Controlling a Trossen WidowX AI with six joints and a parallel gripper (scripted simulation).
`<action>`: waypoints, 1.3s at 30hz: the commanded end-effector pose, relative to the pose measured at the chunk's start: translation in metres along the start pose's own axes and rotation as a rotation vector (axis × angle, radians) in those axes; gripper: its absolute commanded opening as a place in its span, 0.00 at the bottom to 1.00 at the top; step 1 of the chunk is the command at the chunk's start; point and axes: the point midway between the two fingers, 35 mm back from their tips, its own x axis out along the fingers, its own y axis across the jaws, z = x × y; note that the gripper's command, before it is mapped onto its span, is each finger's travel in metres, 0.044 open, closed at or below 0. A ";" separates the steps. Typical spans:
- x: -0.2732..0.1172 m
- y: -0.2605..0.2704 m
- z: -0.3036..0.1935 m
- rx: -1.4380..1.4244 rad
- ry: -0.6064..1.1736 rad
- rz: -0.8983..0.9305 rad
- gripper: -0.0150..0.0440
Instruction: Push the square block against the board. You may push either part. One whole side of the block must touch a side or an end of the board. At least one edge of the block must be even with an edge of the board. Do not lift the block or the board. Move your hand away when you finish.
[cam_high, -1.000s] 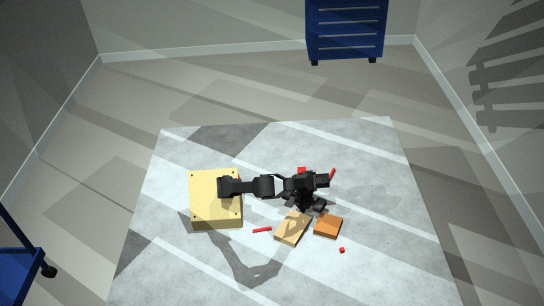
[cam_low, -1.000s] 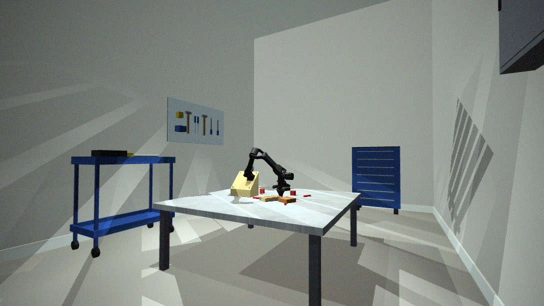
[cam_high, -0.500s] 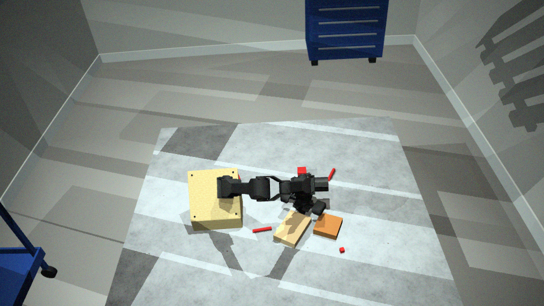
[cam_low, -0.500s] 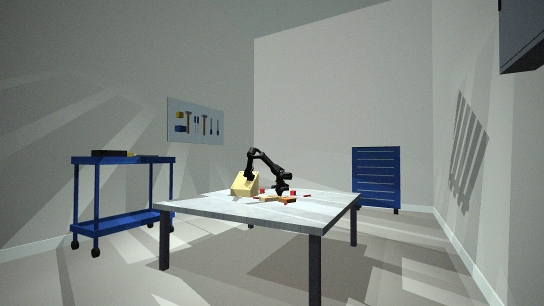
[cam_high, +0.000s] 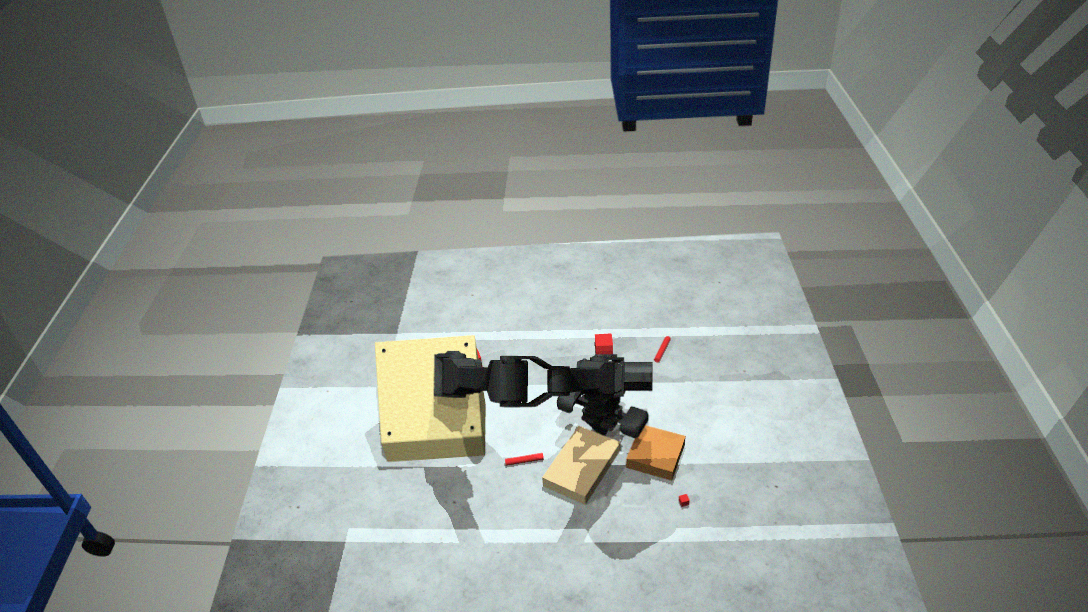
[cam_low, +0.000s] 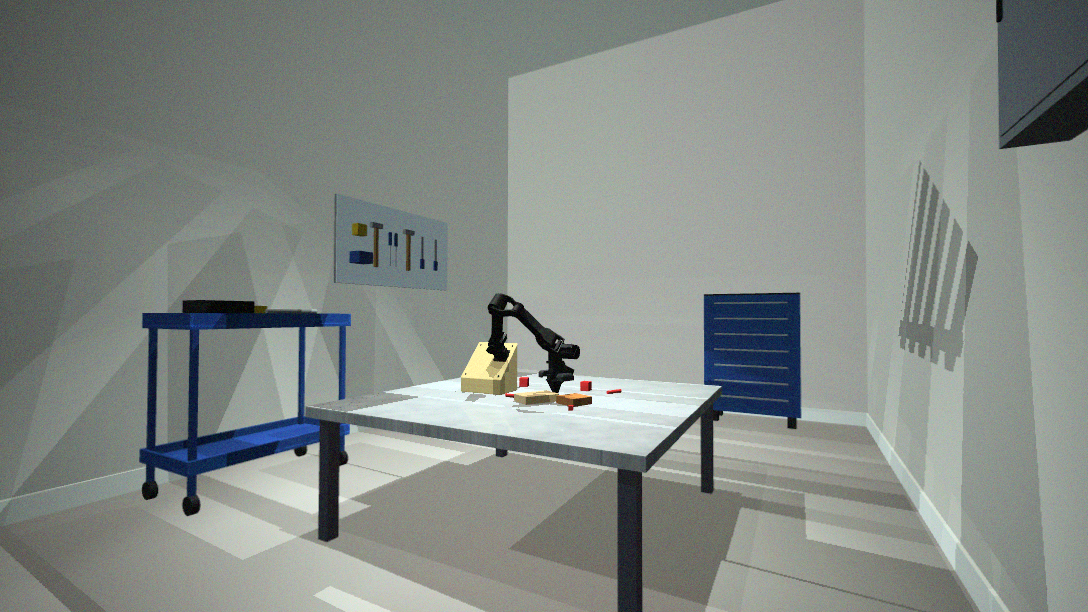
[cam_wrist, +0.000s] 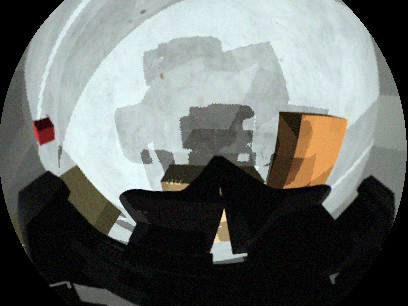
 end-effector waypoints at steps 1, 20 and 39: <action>0.004 0.004 -0.012 -0.002 0.018 0.013 0.25; 0.004 0.005 -0.021 -0.002 0.019 0.012 0.25; 0.004 0.005 -0.021 -0.002 0.019 0.012 0.25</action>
